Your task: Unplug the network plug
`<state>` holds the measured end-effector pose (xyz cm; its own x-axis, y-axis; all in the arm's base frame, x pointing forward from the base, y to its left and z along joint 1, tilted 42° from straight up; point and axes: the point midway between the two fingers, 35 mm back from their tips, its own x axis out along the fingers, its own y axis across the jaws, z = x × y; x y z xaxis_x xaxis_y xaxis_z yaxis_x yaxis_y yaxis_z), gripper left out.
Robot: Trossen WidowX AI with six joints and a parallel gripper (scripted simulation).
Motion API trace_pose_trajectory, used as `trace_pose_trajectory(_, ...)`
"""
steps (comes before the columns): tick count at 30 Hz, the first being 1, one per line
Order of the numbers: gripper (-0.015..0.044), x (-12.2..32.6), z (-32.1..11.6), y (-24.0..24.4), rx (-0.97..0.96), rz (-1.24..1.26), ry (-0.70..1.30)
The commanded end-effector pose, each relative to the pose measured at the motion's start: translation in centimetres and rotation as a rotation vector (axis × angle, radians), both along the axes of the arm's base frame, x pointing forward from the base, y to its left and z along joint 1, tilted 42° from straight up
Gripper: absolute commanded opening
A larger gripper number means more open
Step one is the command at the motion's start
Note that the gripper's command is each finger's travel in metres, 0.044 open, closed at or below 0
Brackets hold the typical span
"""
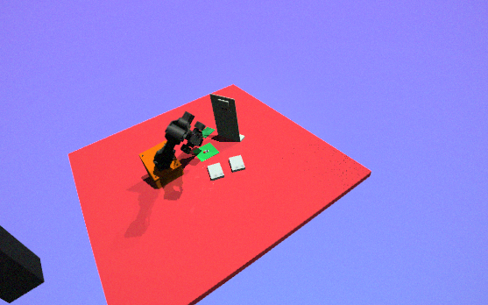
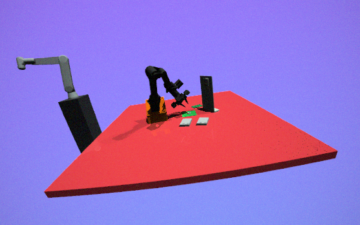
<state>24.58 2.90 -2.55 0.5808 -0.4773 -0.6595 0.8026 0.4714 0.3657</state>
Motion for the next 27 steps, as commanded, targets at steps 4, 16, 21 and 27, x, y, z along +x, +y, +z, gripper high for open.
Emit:
trace_pose_trajectory(4,0.0156,0.1,0.9,0.6,0.001,-0.004,-0.011)
trace_pose_trajectory(16,0.0156,-0.1,1.9,1.4,0.001,-0.004,-0.012)
trace_pose_trajectory(21,0.0156,-0.2,2.4,1.8,0.000,-0.004,-0.013)
trace_pose_trajectory(27,0.0156,-0.4,3.0,2.1,-0.001,-0.003,-0.014)
